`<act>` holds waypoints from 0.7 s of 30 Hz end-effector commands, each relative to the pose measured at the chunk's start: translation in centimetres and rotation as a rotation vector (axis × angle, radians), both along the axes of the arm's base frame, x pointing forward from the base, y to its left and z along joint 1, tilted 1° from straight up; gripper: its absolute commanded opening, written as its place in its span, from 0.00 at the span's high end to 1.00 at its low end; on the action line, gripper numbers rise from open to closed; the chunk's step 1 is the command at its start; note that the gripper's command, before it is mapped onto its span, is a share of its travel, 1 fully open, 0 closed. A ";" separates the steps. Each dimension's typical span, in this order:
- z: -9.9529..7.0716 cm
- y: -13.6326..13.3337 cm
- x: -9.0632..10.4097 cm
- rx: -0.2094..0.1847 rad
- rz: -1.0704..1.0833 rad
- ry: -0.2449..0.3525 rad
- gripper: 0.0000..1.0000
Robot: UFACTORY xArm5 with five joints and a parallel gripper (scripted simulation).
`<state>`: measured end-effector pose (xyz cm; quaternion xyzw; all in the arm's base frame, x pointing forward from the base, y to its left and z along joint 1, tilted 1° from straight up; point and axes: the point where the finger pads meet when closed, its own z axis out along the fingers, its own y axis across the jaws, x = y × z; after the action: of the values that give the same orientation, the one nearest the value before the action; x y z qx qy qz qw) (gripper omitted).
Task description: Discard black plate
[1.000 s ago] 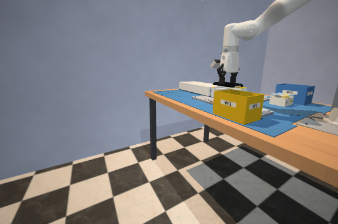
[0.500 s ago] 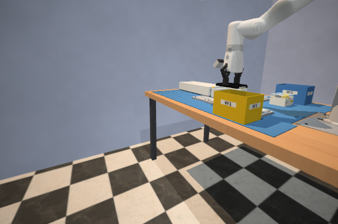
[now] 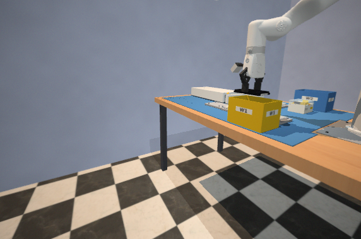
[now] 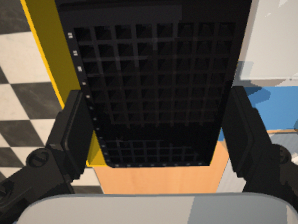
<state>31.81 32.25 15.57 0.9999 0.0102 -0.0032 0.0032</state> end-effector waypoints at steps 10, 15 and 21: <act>0.2 1.0 -2.5 0.004 0.000 -0.004 1.00; 0.2 1.0 -2.5 0.004 0.000 -0.004 1.00; 0.2 1.0 -2.5 0.004 0.000 -0.004 1.00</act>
<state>29.29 33.16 15.63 0.9999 0.0101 -0.0026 0.0029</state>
